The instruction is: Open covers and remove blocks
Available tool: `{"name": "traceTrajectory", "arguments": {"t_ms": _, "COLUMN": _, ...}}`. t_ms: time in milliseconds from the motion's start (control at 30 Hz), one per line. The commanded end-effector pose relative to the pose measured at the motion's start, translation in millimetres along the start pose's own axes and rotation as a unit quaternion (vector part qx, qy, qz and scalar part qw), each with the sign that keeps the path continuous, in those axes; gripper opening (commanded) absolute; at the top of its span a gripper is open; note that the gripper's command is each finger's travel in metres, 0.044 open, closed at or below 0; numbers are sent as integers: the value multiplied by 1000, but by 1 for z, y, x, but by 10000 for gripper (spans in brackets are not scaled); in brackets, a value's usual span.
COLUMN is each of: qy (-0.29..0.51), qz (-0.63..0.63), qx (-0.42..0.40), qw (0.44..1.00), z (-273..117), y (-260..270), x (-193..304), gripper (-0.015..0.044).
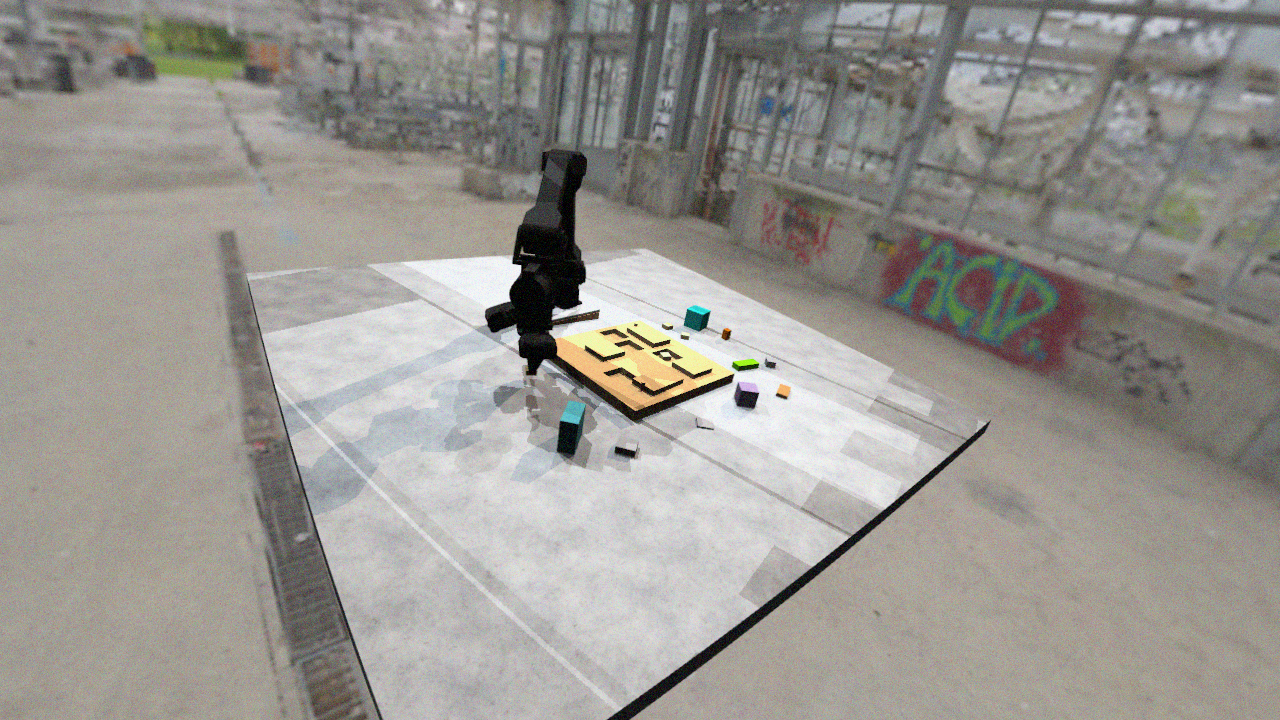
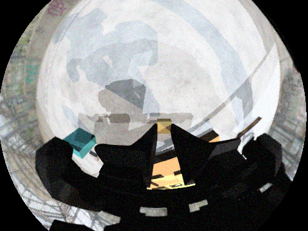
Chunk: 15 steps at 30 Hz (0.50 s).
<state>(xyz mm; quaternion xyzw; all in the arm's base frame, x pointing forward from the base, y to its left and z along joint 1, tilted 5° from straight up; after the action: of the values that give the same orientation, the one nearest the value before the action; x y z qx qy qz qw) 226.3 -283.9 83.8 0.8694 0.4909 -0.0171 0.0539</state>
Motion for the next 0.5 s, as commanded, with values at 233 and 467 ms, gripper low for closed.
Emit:
{"name": "traceTrajectory", "arguments": {"t_ms": 233, "qy": 3, "qz": -2, "qx": 3, "qw": 1000, "z": 16, "y": -3, "x": 2, "gripper": 80}}
{"name": "traceTrajectory", "arguments": {"t_ms": 467, "qy": 0, "qz": 0, "qx": 1, "qw": 1000, "z": 13, "y": -2, "x": 1, "gripper": 237}}
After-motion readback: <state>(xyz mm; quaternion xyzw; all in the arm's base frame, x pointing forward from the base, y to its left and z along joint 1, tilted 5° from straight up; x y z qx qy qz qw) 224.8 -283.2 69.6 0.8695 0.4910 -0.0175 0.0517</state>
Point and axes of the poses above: the point midway between the two fingers, 35 mm back from their tips, its own z axis out along the fingers, its own y axis across the jaws, x = y × z, the point moved 2 cm from there along -z, back along the fingers, and after that the axes turned 4 degrees about -z, right-handed, at the moved point
